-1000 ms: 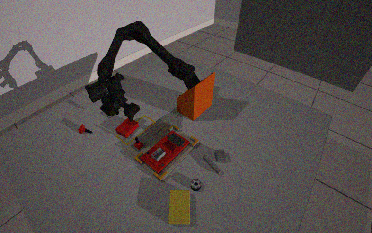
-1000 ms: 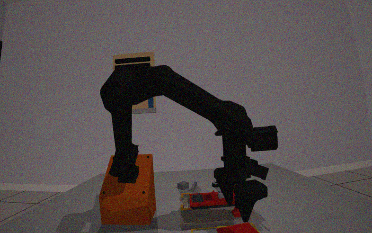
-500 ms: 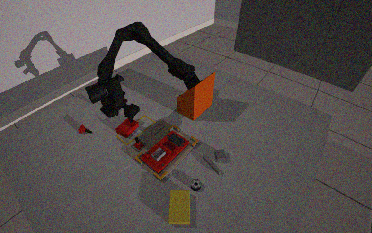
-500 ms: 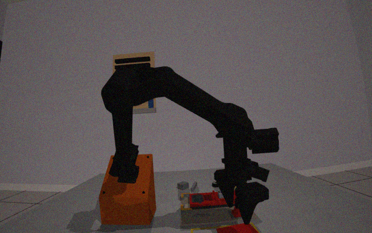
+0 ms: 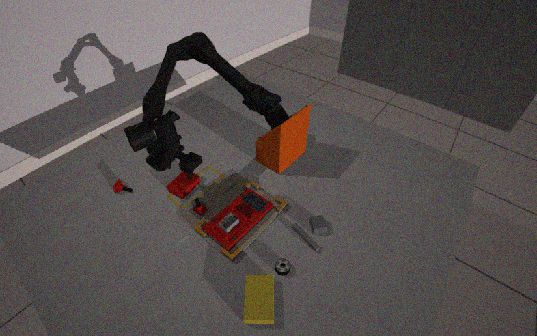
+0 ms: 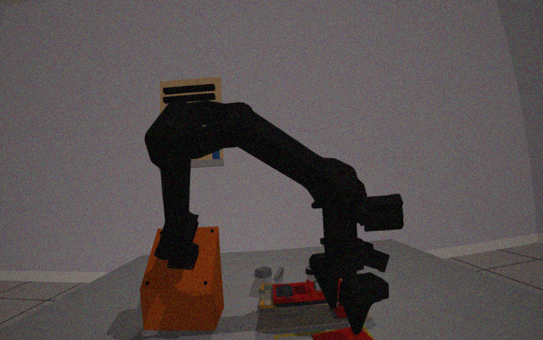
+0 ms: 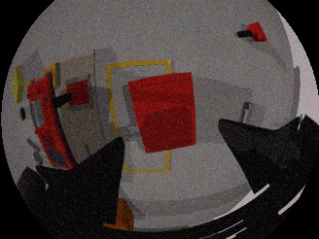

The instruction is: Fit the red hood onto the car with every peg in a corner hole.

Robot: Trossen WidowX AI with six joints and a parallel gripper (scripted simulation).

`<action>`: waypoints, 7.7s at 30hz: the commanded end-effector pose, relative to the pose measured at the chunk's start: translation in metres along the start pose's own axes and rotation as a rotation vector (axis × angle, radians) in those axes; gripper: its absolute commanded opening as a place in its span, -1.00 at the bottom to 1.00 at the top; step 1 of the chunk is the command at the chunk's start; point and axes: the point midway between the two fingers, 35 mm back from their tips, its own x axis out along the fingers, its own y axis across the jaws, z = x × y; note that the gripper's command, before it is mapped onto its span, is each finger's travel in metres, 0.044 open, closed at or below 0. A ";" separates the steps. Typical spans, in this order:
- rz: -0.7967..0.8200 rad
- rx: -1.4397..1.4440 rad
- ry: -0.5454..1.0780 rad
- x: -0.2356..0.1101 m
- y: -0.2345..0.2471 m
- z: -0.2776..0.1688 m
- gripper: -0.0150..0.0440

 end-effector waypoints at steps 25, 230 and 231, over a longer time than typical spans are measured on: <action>-0.001 -0.003 -0.002 0.018 0.000 0.000 1.00; 0.006 0.166 -0.003 -0.019 0.238 0.057 -0.49; 0.006 0.166 -0.003 -0.012 0.238 0.057 -0.49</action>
